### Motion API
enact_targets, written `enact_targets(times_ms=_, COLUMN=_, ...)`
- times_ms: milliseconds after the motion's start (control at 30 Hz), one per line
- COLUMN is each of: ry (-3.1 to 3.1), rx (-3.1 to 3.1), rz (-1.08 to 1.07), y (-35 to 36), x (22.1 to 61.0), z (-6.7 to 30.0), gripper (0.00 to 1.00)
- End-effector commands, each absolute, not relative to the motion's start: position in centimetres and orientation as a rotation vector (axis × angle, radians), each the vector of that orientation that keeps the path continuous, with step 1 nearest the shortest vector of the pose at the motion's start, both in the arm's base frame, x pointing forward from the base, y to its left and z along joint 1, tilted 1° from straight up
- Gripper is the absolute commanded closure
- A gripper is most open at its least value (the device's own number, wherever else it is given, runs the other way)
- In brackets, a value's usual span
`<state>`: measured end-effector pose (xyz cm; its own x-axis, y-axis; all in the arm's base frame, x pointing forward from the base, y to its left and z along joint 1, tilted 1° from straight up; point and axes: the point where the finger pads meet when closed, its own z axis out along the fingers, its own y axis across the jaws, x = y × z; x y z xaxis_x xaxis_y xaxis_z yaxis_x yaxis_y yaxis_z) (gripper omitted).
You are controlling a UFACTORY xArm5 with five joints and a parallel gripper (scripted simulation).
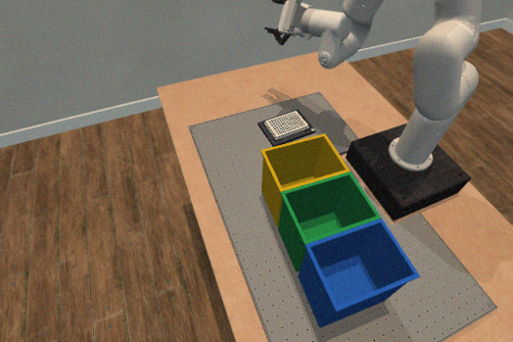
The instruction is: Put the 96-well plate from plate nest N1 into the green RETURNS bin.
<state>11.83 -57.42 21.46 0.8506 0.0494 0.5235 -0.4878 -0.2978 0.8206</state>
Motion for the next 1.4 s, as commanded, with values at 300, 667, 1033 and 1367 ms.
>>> enact_targets(times_ms=300, ry=-0.332, rx=1.802, rz=0.548, y=-57.5, x=11.8, z=21.6, gripper=0.00)
enact_targets(times_ms=667, ry=-0.333, rx=1.857, rz=0.591, y=-57.2, x=14.6, z=21.5, gripper=0.00)
enact_targets(times_ms=1033, ry=-0.329, rx=1.978, rz=0.670, y=-56.2, x=20.3, z=21.0, gripper=0.00)
enact_targets(times_ms=1367, ry=-0.322, rx=2.042, rz=0.708, y=-55.3, x=23.5, z=20.6, gripper=0.00)
